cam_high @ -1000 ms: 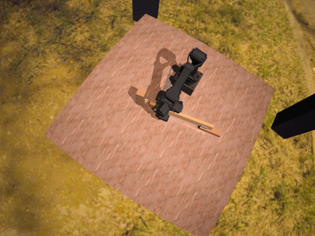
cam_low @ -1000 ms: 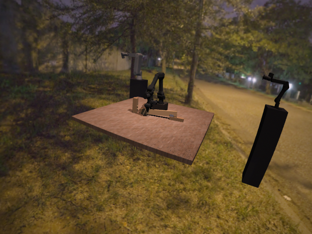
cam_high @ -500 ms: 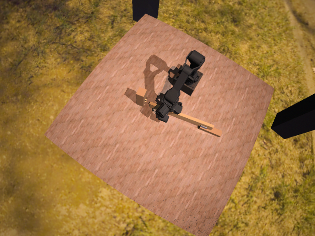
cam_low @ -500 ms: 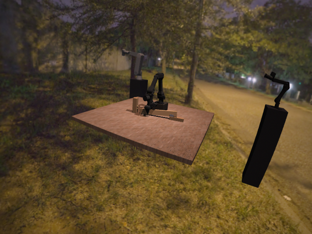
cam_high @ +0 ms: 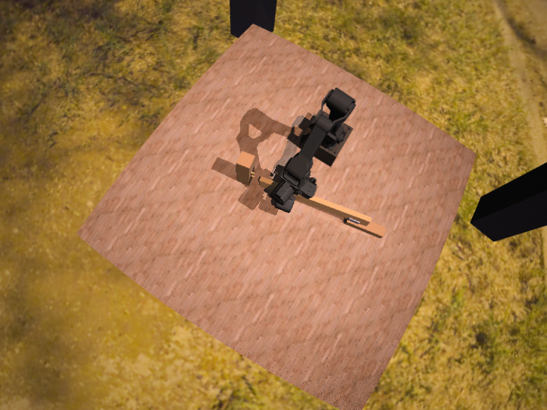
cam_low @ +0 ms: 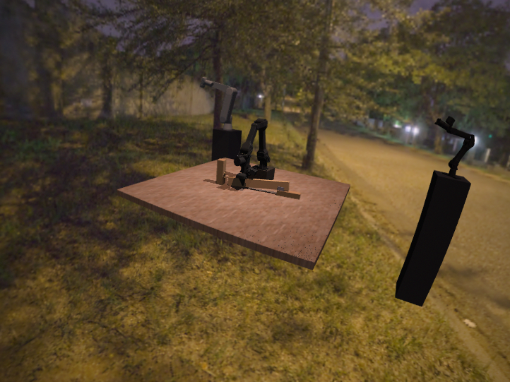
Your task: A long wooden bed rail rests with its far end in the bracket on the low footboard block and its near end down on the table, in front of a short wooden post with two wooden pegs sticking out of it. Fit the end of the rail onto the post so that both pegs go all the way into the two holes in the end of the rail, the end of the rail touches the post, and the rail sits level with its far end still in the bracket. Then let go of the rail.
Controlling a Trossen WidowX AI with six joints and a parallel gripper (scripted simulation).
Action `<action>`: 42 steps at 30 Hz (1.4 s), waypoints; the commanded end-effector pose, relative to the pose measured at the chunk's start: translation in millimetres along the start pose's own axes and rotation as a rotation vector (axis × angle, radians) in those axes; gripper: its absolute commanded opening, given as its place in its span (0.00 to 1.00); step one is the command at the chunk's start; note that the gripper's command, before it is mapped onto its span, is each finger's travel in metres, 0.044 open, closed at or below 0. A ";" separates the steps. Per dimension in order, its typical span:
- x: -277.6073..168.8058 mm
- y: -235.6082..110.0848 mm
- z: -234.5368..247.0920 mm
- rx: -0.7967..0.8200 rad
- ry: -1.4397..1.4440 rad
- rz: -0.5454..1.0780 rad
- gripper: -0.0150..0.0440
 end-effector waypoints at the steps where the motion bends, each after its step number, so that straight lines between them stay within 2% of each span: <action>1: 0.1 0.2 0.1 -0.001 -0.004 -0.003 0.42; 2: 0.1 0.2 0.1 -0.001 -0.004 -0.003 0.38; 9: 0.1 0.2 0.1 -0.001 -0.004 -0.003 0.30; 10: 0.1 0.2 0.1 -0.001 -0.004 -0.003 0.25; 42: 0.2 -10.3 -2.2 -0.001 -0.004 -0.003 0.25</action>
Point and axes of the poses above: the point midway between the two fingers, 35 mm back from their tips, its own y axis out along the fingers, its own z axis across the jaws, x = y × z, the point moved 5 cm from there along -y, back along the fingers, and after that the axes turned 13 degrees about y, right-handed, at the moved point
